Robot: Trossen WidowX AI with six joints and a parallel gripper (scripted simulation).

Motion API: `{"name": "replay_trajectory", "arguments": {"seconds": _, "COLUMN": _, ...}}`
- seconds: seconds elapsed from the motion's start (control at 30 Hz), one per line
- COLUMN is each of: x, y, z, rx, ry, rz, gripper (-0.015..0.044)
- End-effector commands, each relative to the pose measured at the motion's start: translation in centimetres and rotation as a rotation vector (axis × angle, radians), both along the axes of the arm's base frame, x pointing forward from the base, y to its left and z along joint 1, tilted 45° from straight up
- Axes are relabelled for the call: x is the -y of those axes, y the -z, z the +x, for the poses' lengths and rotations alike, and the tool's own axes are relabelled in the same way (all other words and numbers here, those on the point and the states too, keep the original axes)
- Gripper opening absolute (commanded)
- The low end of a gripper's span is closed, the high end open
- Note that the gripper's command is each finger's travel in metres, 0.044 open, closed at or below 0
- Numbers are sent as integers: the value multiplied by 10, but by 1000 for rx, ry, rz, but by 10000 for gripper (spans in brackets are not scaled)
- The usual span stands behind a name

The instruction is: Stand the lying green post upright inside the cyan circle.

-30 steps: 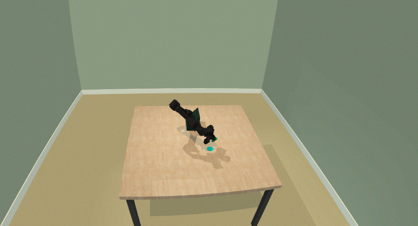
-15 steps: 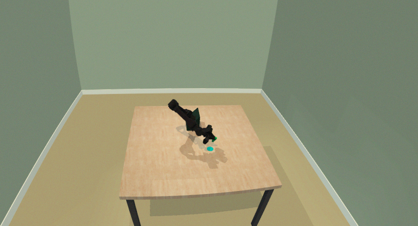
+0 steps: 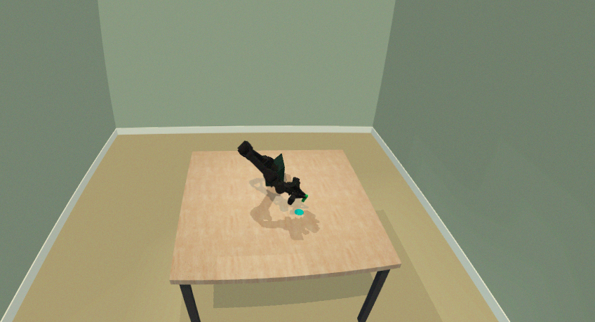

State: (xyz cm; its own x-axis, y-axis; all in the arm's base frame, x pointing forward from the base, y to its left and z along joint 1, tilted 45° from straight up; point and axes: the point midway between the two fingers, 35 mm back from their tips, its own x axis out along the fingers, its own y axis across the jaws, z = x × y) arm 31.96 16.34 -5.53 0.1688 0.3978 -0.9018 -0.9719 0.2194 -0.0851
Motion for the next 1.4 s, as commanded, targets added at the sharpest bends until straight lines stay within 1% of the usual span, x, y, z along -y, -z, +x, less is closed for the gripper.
{"name": "replay_trajectory", "arguments": {"seconds": 0.0, "x": 2, "y": -1, "z": -3, "rx": 14, "ry": -13, "rz": 25, "gripper": 22}}
{"name": "replay_trajectory", "arguments": {"seconds": 1.37, "x": 11, "y": -31, "z": -12, "rx": 231, "ry": -126, "rz": 248, "gripper": 22}}
